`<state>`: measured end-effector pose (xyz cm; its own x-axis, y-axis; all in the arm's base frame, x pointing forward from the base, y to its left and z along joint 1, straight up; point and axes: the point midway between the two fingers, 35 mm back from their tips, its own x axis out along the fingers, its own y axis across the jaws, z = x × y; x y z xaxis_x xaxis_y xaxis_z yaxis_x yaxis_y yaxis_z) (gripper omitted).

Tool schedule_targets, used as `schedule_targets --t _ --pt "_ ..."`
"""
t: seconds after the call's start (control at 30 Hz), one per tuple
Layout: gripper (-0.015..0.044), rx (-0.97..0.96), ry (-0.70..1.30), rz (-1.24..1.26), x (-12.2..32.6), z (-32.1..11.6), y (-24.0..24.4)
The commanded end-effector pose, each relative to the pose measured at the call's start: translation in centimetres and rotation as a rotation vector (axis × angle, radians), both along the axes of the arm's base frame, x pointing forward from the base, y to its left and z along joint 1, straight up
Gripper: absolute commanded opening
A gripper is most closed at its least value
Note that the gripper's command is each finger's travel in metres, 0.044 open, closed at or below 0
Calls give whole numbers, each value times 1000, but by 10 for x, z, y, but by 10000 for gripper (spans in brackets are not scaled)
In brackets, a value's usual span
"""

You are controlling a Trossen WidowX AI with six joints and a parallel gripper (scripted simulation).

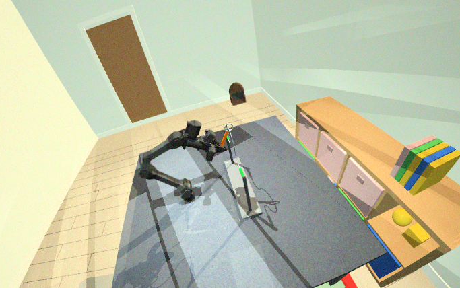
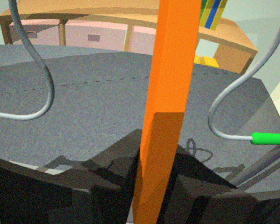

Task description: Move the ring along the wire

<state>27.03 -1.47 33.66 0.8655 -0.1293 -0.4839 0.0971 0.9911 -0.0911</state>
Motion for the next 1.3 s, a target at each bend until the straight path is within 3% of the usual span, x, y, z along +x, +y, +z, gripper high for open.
schedule_targets --t 0.0,1.27 --pt "-150 -58 -9 0 -1 2 -2" --pt "-150 -612 -19 -6 -1 8 -20"
